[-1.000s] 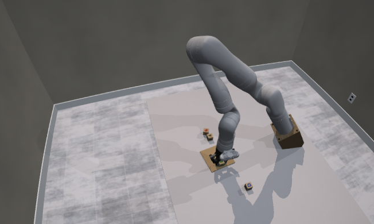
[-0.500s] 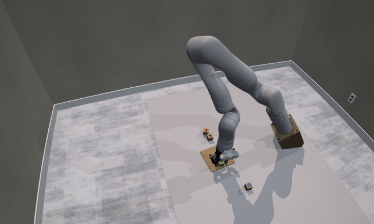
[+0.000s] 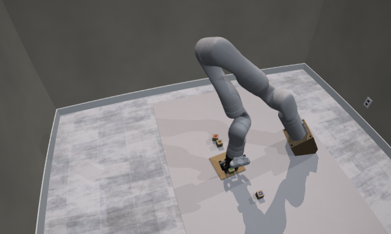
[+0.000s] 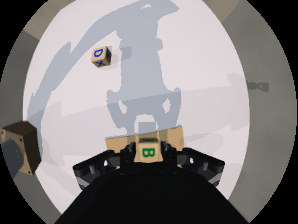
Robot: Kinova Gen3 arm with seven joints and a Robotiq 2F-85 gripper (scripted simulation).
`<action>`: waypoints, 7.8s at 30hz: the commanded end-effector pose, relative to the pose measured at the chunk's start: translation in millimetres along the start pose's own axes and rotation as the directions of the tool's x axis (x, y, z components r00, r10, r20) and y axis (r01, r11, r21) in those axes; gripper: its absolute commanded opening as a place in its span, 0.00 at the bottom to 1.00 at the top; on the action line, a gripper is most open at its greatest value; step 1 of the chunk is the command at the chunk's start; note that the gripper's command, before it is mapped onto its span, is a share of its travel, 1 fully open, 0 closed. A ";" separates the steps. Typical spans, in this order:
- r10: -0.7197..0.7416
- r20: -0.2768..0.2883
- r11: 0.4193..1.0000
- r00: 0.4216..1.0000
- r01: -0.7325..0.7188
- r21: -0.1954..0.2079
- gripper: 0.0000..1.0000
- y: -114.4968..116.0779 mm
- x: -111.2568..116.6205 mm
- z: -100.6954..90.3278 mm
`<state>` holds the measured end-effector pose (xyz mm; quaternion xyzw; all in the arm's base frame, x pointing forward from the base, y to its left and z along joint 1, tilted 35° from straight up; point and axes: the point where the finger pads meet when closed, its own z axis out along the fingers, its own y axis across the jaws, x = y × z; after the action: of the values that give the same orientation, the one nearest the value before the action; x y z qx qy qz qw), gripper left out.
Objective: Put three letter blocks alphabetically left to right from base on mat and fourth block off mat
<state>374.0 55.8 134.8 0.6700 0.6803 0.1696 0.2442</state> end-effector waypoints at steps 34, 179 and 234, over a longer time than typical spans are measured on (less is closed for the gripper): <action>0.000 -0.002 1.000 1.000 0.000 -0.003 0.46 0.8 0.7 -39.5; -0.027 -0.002 1.000 1.000 0.027 -0.003 0.67 -84.5 166.2 -84.5; -0.027 -0.002 1.000 1.000 0.027 -0.003 0.67 -84.3 166.4 -44.4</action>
<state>282.0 223.8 110.9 0.6601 0.6884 0.1724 0.2462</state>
